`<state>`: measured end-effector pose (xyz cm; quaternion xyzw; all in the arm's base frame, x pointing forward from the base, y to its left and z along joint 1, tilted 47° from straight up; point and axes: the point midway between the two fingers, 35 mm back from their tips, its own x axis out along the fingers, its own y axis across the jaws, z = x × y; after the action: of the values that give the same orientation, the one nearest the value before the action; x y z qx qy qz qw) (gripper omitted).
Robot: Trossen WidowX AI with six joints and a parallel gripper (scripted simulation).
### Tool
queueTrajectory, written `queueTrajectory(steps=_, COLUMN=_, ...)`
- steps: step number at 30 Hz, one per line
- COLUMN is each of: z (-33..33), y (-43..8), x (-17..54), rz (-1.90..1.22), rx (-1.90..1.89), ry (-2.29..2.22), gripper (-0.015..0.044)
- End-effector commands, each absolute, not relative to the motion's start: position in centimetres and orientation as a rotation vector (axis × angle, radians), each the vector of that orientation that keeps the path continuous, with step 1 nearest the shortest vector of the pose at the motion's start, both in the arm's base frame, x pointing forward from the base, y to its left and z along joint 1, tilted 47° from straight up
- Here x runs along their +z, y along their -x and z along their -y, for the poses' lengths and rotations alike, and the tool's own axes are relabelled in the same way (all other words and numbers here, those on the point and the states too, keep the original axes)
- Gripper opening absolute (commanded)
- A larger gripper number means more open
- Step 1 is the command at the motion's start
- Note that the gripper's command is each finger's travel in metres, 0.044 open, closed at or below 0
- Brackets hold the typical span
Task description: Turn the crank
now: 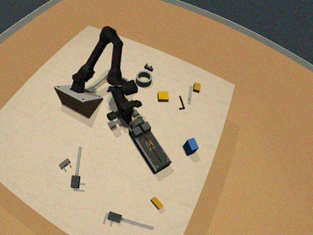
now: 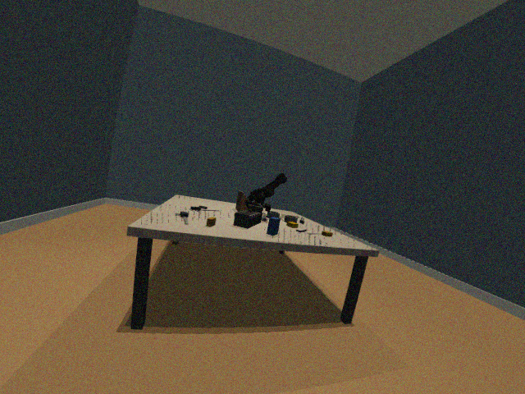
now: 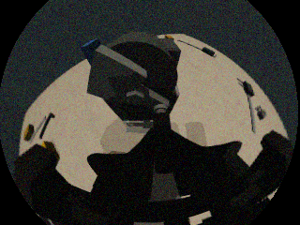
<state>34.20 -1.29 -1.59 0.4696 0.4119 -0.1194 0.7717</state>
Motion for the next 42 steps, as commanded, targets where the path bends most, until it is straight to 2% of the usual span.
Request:
queueTrajectory(steps=1, z=2.1, y=-33.7, x=-1.5, rz=-0.888, rx=-0.275, ry=-1.018, gripper=0.0)
queueTrajectory(steps=42, z=4.4, y=-34.0, x=1.9, rz=-0.887, rx=-0.276, ry=-1.017, gripper=0.0)
